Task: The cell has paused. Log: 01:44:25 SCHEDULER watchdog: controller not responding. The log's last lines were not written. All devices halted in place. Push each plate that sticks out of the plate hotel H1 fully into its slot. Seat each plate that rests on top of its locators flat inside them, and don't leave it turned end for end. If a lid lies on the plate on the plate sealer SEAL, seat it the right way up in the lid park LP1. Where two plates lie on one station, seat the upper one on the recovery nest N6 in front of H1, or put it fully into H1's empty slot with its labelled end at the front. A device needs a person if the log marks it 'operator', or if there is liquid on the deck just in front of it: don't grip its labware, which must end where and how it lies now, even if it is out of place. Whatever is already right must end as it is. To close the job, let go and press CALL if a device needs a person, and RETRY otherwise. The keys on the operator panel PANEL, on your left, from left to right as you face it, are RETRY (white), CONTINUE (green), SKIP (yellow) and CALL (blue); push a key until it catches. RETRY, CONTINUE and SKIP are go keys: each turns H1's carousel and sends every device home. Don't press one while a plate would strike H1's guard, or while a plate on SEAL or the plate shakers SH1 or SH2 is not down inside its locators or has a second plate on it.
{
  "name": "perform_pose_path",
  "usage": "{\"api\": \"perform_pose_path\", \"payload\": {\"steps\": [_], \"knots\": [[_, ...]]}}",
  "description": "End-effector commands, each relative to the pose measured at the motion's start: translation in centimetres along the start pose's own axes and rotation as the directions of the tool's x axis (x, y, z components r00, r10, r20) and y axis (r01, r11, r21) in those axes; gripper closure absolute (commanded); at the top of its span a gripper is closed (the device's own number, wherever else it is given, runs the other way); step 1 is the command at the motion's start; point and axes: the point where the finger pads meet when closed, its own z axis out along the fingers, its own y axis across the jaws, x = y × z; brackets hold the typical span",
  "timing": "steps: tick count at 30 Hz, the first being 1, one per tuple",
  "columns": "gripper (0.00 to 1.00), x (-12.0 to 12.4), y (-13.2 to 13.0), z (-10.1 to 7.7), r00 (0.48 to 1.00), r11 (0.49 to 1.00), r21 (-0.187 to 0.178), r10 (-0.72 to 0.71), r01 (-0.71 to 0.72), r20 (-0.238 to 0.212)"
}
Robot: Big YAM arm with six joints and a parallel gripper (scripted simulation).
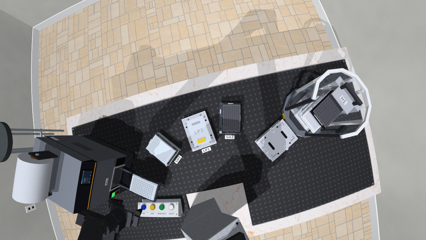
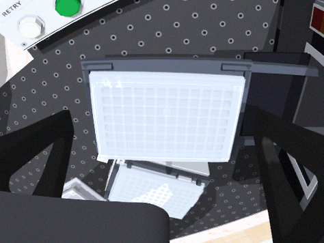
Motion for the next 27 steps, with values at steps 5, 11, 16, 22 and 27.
{"api": "perform_pose_path", "payload": {"steps": [5, 11, 16, 22, 27], "knots": [[0.0, -0.1, -1.5, -3.9, 1.0, 0.999, 0.045, 0.008, -0.008, 0.004], [0.0, -0.1, -2.6, -6.1, 1.0, 0.998, 0.066, 0.015, -0.015, 0.008], [0.0, -0.1, -2.2, -6.8, 1.0, 0.998, 0.061, 0.013, -0.013, 0.008], [0.0, -0.1, -2.5, -8.6, 1.0, 0.998, 0.068, 0.015, -0.016, 0.009], [0.0, -0.1, -2.5, -10.0, 1.0, 0.997, 0.069, 0.015, -0.016, 0.01]]}}
